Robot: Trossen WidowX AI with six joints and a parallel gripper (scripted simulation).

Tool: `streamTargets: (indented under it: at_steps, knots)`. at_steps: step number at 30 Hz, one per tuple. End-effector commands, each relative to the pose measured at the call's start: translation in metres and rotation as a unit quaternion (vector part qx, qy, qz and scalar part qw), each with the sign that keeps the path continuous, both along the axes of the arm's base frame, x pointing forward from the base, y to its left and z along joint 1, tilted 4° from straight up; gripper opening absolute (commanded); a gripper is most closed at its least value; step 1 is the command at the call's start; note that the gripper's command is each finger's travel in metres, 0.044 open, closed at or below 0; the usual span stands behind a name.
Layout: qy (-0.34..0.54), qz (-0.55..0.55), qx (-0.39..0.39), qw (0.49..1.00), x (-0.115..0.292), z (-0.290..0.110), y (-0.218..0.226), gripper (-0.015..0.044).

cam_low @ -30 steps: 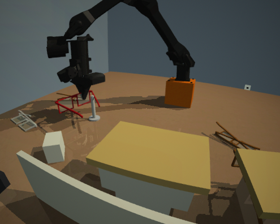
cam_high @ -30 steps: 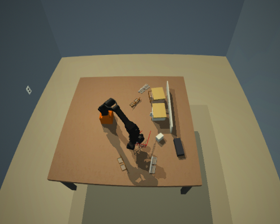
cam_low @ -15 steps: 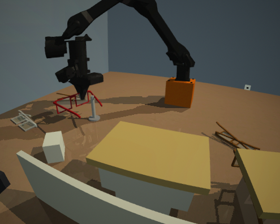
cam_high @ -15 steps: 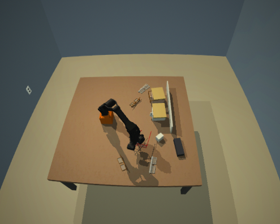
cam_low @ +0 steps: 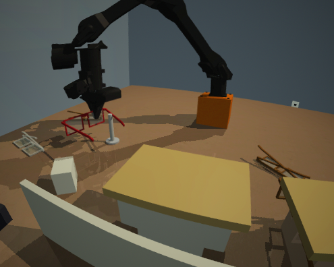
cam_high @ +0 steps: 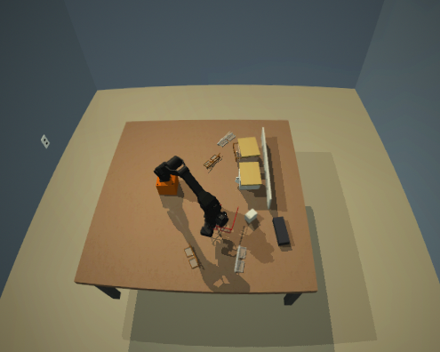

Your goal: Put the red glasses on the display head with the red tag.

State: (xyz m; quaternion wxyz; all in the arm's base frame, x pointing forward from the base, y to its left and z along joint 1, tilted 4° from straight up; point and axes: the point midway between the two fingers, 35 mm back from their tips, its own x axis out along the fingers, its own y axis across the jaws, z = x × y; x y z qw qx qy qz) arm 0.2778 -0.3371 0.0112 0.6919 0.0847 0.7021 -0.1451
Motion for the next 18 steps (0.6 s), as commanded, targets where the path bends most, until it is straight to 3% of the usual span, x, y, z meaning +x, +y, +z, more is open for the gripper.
streamTargets:
  at_steps: [1,18]
  knots:
    - [0.001,0.001,-0.002,1.000,0.0014,0.0006,-0.0021,0.0000]
    - [0.001,0.001,-0.002,1.000,0.0061,0.0010,-0.0060,0.0000]
